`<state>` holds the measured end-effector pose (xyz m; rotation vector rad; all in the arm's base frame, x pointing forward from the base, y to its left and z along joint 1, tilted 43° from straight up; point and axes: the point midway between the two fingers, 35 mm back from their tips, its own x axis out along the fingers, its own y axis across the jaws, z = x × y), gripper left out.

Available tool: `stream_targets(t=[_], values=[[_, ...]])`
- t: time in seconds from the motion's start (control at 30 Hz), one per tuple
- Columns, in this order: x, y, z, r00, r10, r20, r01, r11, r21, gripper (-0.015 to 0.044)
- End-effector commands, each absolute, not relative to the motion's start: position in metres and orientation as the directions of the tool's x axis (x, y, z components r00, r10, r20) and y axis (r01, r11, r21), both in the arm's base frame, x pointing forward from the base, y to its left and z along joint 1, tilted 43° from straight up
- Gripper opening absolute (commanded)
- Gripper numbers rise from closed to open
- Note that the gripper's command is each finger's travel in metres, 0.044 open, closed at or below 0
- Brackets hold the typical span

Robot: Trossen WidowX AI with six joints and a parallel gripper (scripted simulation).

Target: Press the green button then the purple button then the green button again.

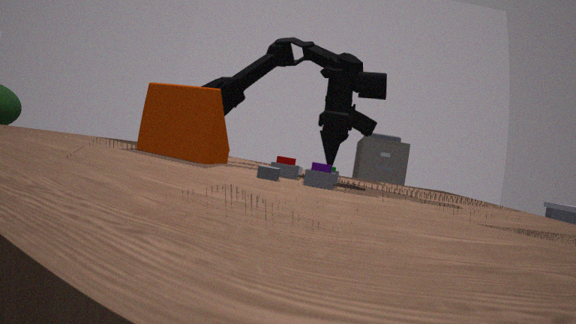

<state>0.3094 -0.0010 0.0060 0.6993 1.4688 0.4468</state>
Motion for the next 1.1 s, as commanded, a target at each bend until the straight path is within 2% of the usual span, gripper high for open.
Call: stream_targets(t=[0.0, 0.33, 0.47, 0.8, 1.07], values=[[0.308, 0.001, 0.004, 0.067, 0.670, -0.739, 0.148, 0.726, 0.672, 0.0020], [0.306, -0.022, 0.028, 0.067, 0.669, -0.740, 0.148, 0.727, 0.671, 0.0020], [0.306, -0.013, 0.048, 0.076, 0.669, -0.739, 0.152, 0.725, 0.672, 0.0125], [0.276, 0.046, 0.161, 0.072, 0.673, -0.736, 0.153, 0.722, 0.675, 0.0388], [0.266, 0.055, 0.178, 0.064, 0.673, -0.737, 0.150, 0.723, 0.674, 0.0400]])
